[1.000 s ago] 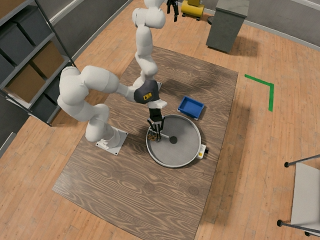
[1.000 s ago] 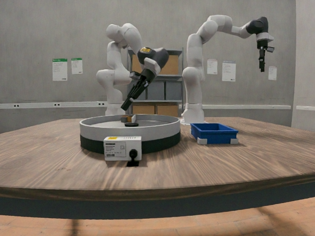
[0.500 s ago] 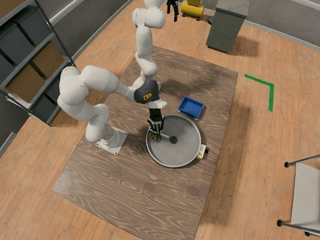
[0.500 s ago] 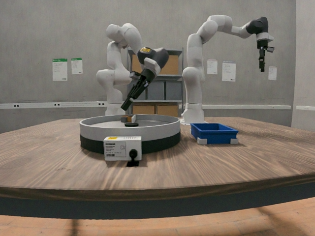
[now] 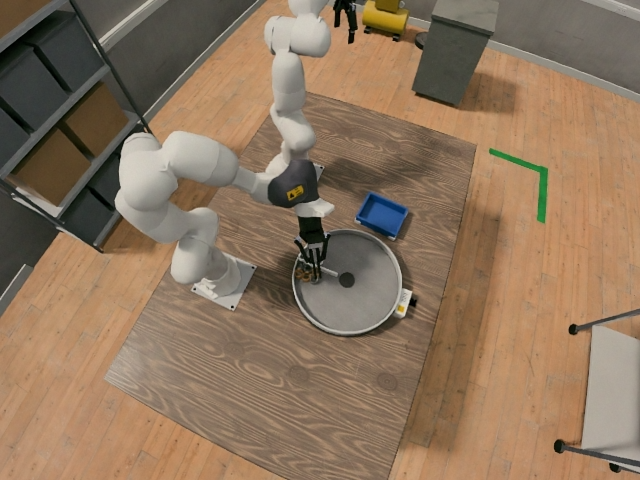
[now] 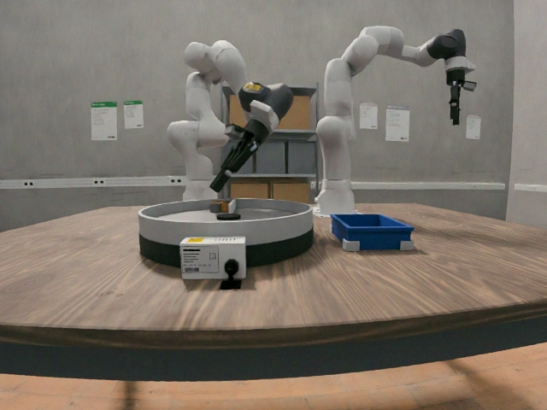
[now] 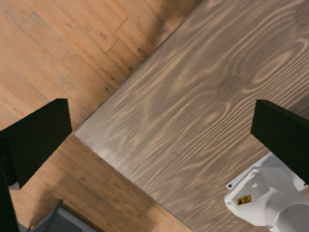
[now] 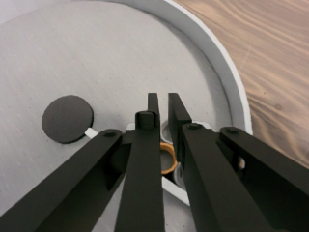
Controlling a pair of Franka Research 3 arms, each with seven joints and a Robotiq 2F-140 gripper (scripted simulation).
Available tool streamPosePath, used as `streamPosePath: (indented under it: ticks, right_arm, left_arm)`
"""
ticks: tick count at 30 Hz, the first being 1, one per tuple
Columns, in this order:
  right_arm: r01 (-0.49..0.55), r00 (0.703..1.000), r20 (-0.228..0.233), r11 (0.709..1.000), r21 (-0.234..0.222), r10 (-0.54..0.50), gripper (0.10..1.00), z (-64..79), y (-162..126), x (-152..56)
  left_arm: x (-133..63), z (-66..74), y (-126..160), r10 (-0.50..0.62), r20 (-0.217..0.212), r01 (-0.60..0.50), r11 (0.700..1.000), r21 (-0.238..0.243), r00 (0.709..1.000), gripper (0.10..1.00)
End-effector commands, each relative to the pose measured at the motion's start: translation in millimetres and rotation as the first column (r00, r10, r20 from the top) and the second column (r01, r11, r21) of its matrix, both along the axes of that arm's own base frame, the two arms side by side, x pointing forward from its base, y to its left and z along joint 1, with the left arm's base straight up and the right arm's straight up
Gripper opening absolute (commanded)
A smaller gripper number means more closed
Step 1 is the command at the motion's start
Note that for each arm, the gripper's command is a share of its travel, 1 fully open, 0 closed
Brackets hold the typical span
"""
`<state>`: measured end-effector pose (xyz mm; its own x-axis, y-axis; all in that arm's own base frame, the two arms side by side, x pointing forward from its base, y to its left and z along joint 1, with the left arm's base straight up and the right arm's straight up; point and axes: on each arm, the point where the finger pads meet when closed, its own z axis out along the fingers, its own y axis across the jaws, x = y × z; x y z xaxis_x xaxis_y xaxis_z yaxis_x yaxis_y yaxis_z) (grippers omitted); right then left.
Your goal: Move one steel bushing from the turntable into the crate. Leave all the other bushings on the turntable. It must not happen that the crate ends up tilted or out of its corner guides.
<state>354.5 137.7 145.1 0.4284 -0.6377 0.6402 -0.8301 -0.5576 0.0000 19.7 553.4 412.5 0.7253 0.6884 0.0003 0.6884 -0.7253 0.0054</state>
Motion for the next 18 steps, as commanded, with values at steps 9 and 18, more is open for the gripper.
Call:
streamPosePath:
  ticks: [9,18]
  right_arm:
    - [0.006,1.000,0.004,1.000,0.000,-0.006,0.158,-21.7,-2,0]
    - [0.006,1.000,0.004,1.000,0.000,-0.006,0.158,-21.7,-2,0]
  left_arm:
    - [-1.2,0.5,1,-0.007,-0.004,0.007,1.000,0.004,1.000,1.000]
    - [-1.2,0.5,1,-0.007,-0.004,0.007,1.000,0.004,1.000,1.000]
